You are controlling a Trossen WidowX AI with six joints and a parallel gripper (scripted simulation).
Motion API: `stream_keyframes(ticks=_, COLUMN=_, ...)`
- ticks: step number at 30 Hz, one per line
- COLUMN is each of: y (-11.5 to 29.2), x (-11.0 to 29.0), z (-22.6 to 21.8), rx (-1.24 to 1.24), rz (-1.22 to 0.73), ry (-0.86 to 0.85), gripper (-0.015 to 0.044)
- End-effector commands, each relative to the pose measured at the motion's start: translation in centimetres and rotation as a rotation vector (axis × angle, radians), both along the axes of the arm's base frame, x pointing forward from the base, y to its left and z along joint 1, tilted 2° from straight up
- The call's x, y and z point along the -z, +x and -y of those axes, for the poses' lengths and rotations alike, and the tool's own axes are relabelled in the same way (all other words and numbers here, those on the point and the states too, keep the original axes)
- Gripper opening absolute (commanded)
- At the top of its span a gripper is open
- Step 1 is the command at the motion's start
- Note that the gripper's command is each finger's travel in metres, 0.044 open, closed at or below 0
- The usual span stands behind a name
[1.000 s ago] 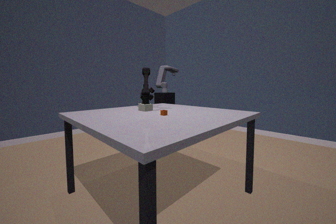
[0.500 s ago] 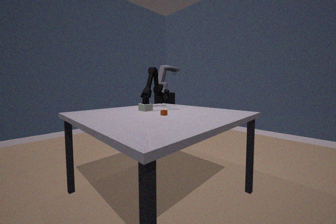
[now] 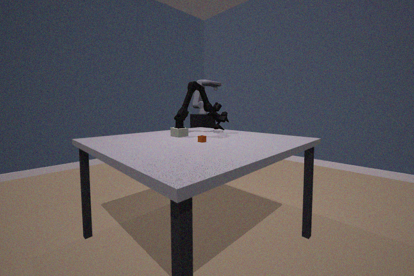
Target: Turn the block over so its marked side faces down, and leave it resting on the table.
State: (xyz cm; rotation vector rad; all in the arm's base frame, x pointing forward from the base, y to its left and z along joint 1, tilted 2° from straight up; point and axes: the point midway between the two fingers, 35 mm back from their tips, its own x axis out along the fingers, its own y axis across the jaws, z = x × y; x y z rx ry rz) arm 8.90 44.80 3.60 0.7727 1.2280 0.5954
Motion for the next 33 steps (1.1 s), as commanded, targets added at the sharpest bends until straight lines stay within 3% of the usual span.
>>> stream_keyframes(ticks=1, y=5.2, x=-0.5, z=1.5, rx=0.058, rz=0.048, ry=-0.051, gripper=0.044)
stream_keyframes(ticks=8, y=13.2, x=-0.8, z=5.7, rx=0.102, rz=0.154, ry=-0.219, gripper=0.044)
stream_keyframes(ticks=19, y=25.8, x=-1.6, z=21.4, rx=0.114, rz=0.197, ry=-0.626, gripper=0.044)
stream_keyframes(ticks=26, y=28.3, x=-2.7, z=33.9, rx=0.055, rz=0.084, ry=-0.824, gripper=0.044)
stream_keyframes(ticks=33, y=25.9, x=-4.8, z=46.2, rx=-0.045, rz=-0.089, ry=-0.907, gripper=0.044)
